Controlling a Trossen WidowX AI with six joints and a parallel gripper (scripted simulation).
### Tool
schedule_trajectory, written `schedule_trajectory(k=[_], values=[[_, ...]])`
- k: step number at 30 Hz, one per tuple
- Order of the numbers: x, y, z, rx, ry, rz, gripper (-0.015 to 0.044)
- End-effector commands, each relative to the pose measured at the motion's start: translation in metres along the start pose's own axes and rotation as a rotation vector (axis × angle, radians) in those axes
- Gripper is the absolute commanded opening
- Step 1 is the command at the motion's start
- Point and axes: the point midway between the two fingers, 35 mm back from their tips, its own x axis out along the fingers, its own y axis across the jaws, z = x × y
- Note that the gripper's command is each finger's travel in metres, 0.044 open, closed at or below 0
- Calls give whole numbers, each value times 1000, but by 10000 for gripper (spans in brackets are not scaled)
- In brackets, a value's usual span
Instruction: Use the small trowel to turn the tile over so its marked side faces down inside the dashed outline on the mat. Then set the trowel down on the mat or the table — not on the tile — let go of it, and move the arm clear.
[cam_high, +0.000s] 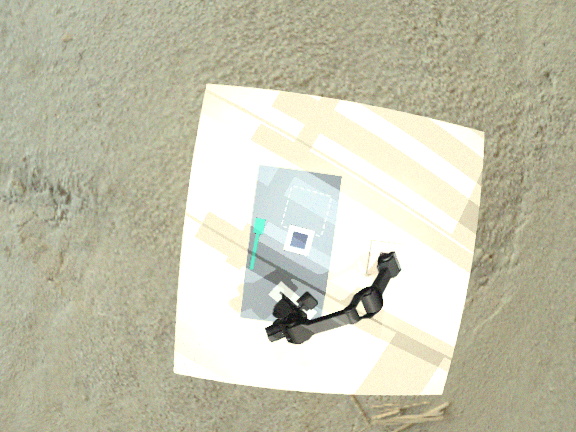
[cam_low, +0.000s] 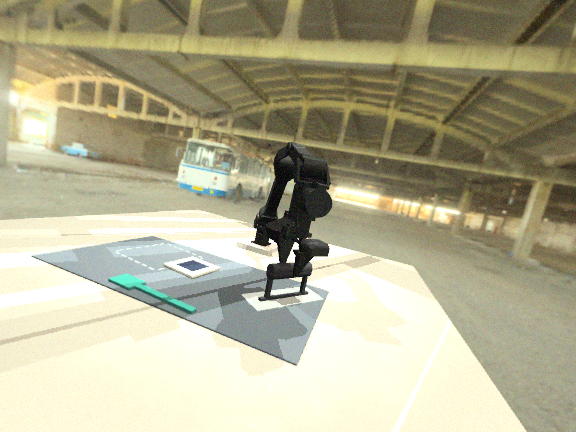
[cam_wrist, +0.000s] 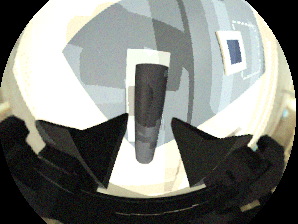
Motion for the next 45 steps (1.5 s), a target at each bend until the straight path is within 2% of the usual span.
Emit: schedule_trajectory(k=[1, 3, 17, 45], values=[[-31, 0, 0, 19, -3, 12, 270], [-41, -2, -1, 24, -3, 12, 270], [-40, 3, -3, -47, -3, 12, 270], [4, 4, -3, -47, -3, 12, 270]])
